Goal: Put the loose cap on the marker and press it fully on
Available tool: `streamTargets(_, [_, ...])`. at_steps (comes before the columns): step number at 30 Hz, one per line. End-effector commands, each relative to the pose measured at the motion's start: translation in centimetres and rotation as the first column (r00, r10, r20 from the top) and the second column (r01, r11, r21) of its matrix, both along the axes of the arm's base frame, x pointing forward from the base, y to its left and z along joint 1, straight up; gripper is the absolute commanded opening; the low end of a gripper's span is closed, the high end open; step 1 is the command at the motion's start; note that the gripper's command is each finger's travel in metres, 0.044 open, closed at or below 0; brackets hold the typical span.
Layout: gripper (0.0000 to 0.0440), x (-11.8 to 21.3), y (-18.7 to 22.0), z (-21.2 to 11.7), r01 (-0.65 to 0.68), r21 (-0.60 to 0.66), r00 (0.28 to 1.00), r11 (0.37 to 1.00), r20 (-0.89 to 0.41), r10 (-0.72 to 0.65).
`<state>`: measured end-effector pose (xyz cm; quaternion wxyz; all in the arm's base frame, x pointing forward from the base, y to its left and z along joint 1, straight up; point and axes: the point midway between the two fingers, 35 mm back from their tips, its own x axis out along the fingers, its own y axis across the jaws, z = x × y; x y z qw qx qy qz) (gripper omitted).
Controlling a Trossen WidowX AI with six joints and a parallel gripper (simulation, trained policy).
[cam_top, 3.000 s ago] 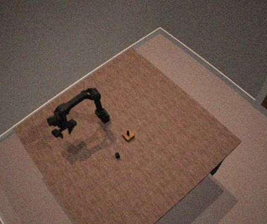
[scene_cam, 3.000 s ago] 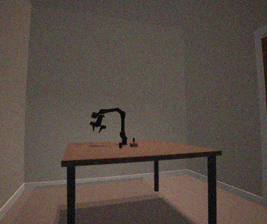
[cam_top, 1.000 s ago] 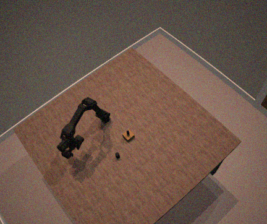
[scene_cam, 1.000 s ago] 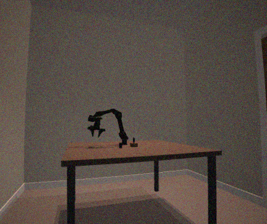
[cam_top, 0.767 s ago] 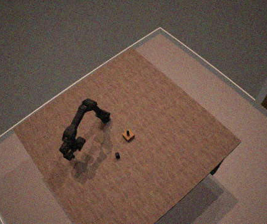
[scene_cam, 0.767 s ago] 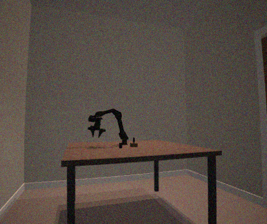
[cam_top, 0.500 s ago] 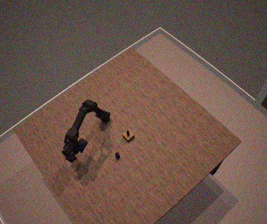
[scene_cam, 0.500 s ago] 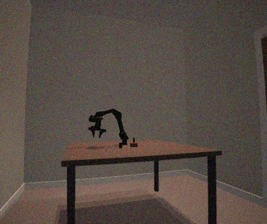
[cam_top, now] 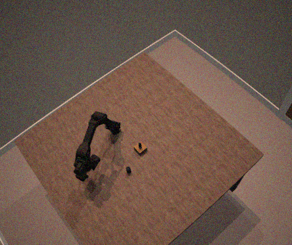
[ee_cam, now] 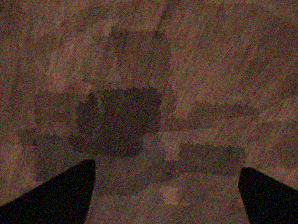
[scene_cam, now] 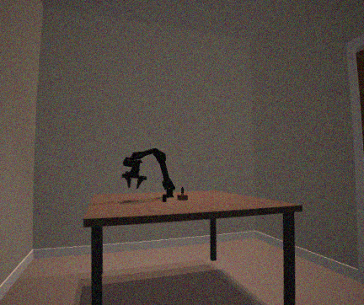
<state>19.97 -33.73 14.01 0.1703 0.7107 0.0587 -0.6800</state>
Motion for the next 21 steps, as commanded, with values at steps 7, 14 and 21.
streamTargets(7, [0.0317,2.4,0.8,0.0,0.016,-0.001,1.0,1.0,-0.006,-0.016])
streamTargets(14, [0.0318,4.0,1.6,0.0,0.026,0.002,1.0,1.0,-0.007,-0.026])
streamTargets(21, [0.0318,5.6,2.4,-0.1,0.036,0.006,0.999,0.999,-0.007,-0.036])
